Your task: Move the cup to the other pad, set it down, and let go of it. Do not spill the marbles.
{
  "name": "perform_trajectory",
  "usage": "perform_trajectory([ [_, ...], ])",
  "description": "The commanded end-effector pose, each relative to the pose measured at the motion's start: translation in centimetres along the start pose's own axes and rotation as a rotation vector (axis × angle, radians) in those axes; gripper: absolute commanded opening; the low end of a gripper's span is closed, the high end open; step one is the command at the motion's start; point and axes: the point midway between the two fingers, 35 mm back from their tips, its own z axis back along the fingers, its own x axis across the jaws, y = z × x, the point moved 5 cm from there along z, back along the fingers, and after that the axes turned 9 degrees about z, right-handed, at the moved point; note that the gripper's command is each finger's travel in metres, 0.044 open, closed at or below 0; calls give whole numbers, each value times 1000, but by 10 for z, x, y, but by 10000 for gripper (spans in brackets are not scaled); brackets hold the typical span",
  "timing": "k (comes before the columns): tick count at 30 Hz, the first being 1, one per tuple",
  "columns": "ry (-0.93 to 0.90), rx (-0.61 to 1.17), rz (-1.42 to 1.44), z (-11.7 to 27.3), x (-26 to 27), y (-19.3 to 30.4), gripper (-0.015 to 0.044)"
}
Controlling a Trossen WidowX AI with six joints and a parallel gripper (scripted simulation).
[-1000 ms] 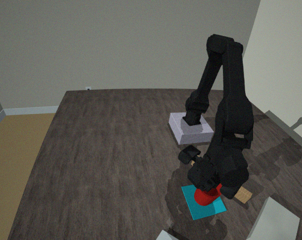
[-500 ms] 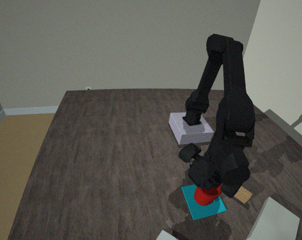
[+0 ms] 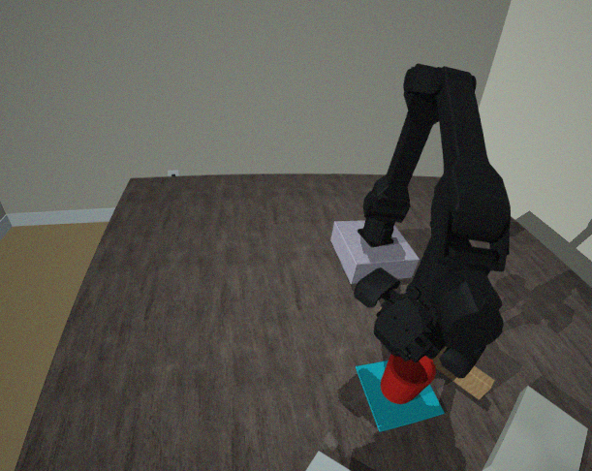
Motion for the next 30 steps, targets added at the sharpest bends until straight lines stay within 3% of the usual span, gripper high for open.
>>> perform_trajectory([
  [1,-6,-10,2,10,0,-1,128],
  [11,-5,-9,3,21,-2,3,128],
  [23,-2,-2,0,23,-1,2,440],
  [30,-3,-5,1,50,-1,2,440],
])
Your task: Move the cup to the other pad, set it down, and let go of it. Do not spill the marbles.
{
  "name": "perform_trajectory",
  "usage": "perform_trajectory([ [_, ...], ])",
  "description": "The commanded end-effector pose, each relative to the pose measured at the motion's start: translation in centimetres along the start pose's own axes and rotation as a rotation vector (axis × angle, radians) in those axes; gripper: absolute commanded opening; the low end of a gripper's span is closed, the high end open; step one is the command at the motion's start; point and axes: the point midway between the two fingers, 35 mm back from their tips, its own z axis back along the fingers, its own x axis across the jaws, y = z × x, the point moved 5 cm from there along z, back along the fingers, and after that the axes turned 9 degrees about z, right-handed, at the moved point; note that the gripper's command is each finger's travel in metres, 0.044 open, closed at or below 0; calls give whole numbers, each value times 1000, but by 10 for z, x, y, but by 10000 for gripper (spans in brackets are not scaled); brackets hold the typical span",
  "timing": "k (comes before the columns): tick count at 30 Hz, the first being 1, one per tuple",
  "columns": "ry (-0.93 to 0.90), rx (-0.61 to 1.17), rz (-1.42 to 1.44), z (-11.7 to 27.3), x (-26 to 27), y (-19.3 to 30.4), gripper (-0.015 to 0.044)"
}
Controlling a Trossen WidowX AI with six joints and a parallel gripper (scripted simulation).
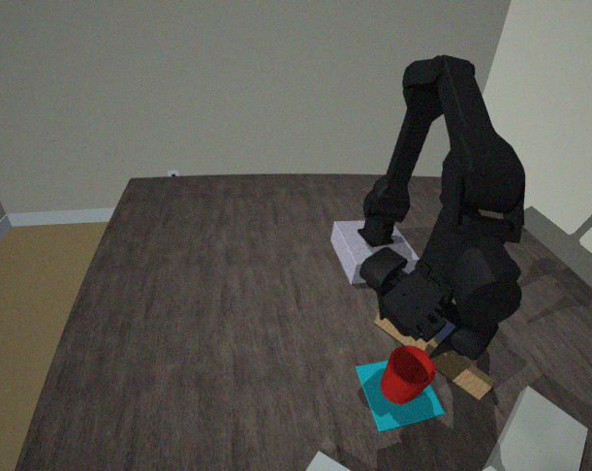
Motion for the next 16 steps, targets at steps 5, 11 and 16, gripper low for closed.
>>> perform_trajectory([
  [5,-10,-16,2,33,0,1,440],
  [11,-11,-17,3,45,-1,2,440],
  [16,-8,-12,0,41,-1,2,440],
])
